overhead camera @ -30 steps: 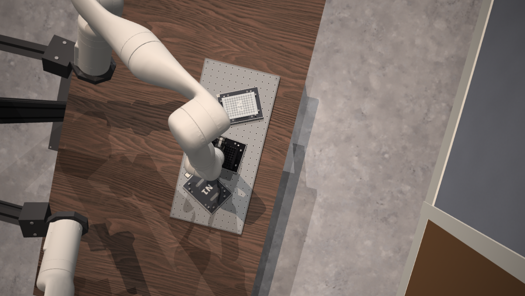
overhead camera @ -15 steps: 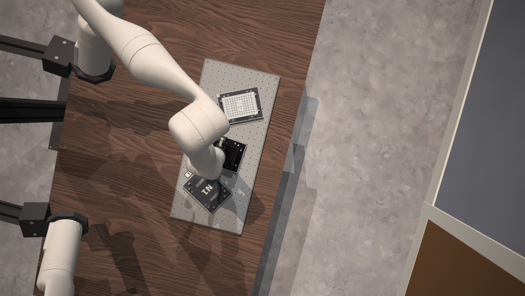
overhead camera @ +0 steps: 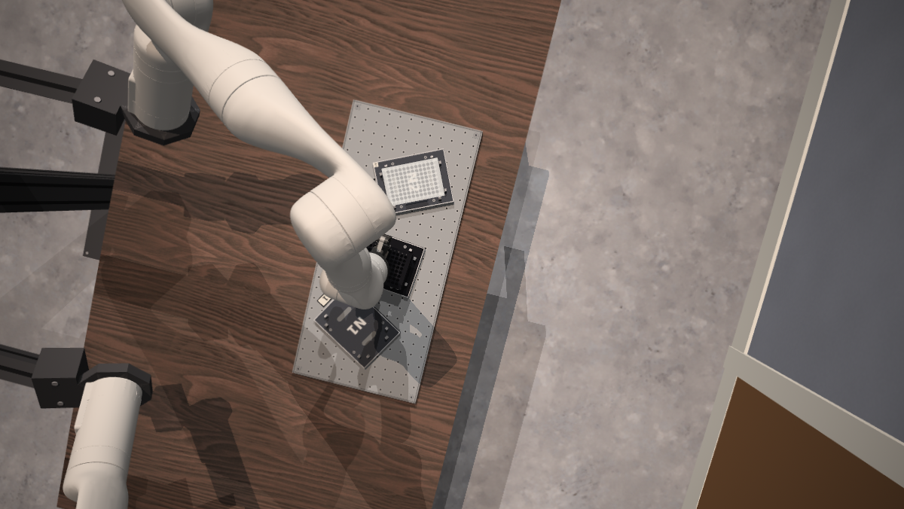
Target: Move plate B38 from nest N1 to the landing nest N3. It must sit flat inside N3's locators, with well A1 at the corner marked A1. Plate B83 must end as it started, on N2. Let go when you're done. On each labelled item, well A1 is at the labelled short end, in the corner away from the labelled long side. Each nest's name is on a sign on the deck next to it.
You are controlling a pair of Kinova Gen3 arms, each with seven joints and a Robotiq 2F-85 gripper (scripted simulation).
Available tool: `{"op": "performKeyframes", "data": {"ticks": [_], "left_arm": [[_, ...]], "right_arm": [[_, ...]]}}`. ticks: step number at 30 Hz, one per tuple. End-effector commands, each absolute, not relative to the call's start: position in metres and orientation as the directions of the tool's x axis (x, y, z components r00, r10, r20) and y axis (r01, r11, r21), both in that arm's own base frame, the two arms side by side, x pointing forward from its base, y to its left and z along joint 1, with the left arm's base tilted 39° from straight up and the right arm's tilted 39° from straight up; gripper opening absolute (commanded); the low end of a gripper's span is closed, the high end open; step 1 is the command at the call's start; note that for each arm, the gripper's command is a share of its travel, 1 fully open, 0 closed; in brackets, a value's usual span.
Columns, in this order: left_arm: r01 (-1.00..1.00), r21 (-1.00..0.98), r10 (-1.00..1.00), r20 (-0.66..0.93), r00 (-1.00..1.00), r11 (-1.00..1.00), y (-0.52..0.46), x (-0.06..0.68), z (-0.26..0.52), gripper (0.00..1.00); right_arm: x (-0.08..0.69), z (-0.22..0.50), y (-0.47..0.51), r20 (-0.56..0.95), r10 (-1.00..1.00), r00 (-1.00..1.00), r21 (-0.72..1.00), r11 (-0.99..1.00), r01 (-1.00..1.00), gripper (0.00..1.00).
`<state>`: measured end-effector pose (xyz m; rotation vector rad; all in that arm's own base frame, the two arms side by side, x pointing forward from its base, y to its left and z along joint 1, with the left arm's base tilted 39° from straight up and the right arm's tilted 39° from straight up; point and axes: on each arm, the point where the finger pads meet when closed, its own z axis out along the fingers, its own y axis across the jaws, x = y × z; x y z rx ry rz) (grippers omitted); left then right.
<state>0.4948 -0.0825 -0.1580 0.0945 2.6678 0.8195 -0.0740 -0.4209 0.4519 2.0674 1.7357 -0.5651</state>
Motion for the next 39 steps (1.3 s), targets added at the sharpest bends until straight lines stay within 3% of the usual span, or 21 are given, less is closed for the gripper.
{"op": "performKeyframes", "data": {"ticks": [1,39], "left_arm": [[-0.030,0.554,0.171,-0.307,-0.936,0.832,-0.083,0.498,-0.158,0.099],[-0.032,0.554,0.169,-0.308,-0.936,0.832,-0.073,0.504,-0.172,0.099]], "right_arm": [[-0.076,0.453,-0.419,-0.533,0.832,0.157,0.030,-0.166,0.986,1.000],[-0.076,0.453,-0.419,-0.533,0.832,0.157,0.030,-0.166,0.986,1.000]]}}
